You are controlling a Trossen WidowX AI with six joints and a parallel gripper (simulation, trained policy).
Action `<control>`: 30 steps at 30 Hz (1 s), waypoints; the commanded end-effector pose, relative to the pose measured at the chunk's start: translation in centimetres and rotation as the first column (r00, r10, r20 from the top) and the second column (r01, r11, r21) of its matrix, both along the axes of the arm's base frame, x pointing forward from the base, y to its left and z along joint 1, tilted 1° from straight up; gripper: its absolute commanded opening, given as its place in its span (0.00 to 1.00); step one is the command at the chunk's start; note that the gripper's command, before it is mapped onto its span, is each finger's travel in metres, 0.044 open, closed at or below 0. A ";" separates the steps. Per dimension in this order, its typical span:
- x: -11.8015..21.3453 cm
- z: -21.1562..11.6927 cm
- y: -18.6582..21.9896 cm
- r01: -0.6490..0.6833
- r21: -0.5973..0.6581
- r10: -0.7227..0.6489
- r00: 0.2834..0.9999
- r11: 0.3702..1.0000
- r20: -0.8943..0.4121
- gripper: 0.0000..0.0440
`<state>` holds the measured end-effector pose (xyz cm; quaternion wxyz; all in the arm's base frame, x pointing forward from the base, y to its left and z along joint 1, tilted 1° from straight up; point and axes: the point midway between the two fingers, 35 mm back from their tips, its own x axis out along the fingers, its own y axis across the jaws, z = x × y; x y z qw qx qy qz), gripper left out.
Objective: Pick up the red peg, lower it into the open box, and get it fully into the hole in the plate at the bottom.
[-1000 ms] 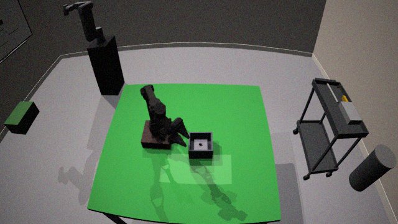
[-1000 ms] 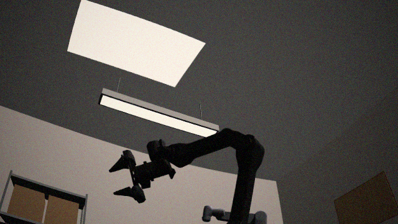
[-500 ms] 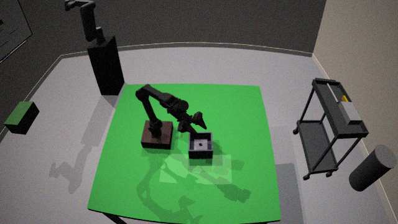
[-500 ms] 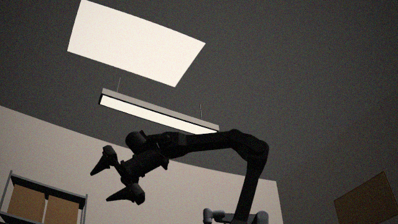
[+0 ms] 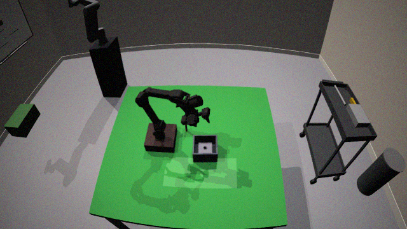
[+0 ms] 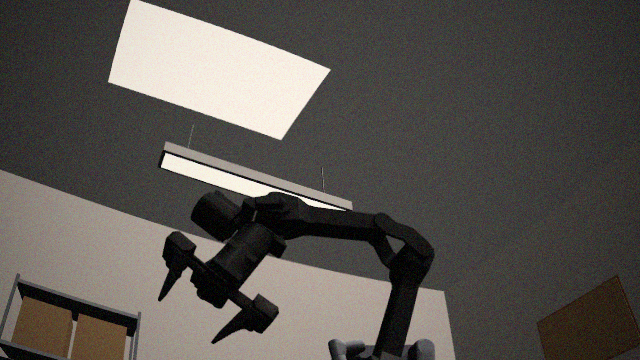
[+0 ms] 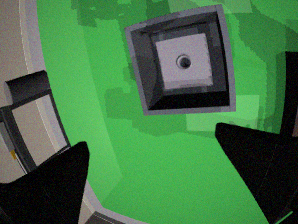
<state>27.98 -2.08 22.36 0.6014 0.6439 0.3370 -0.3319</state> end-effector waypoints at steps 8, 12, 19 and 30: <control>-4.1 -4.2 5.8 -0.145 -0.019 0.136 0.961 0.989 -0.240 1.00; -5.7 -5.8 7.5 -0.196 -0.032 0.175 0.929 0.980 -0.325 1.00; -8.1 -8.8 9.7 -0.277 -0.063 0.221 0.866 0.959 -0.449 1.00; -9.9 -13.3 11.9 -0.389 -0.102 0.279 0.796 0.915 -0.537 1.00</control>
